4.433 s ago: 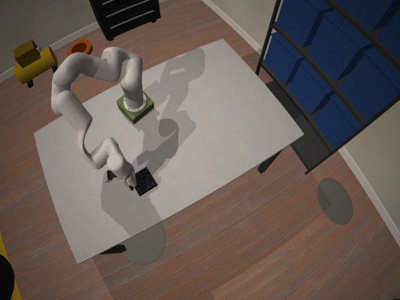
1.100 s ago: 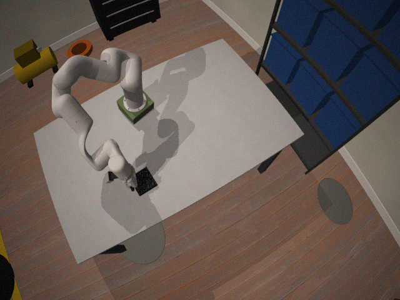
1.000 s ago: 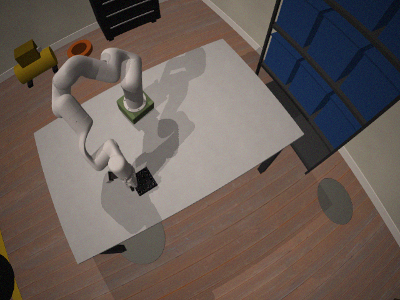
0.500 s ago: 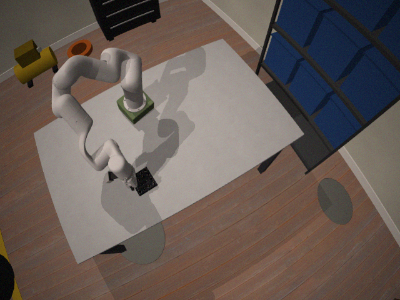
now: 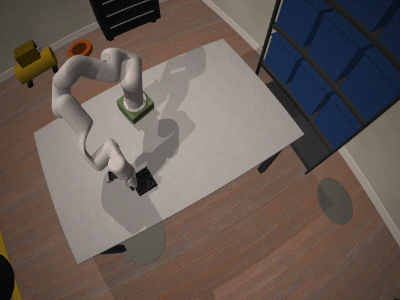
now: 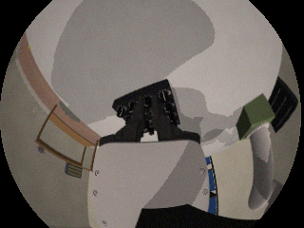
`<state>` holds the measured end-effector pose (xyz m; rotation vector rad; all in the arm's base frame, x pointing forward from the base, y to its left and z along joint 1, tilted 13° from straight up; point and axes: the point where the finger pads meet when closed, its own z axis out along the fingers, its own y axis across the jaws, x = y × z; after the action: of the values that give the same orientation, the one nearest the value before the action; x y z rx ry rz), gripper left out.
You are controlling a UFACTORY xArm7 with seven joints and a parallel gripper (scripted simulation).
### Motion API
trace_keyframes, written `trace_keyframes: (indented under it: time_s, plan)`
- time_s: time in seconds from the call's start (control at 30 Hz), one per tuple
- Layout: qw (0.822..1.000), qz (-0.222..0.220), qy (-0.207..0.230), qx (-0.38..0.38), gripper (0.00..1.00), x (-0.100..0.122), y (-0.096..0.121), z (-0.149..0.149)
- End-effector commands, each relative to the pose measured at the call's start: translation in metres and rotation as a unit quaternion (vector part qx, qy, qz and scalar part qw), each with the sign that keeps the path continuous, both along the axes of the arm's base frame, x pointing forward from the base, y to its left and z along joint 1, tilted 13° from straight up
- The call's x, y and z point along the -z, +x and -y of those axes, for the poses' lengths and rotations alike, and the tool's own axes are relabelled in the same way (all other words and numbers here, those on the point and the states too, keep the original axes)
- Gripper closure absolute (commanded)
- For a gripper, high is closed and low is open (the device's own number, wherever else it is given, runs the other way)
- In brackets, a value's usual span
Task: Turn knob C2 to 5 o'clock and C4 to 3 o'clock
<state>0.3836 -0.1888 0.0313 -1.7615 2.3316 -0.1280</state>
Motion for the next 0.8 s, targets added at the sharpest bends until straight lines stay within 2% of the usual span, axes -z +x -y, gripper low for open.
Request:
trace_keyframes:
  time_s: [0.0, 0.77]
  plan:
    - [1.000, 0.001, -0.001, 0.000, 0.92, -0.0010, 0.0008, 0.0006]
    - [1.000, 0.000, 0.002, 0.011, 0.92, -0.0010, 0.0008, 0.0006]
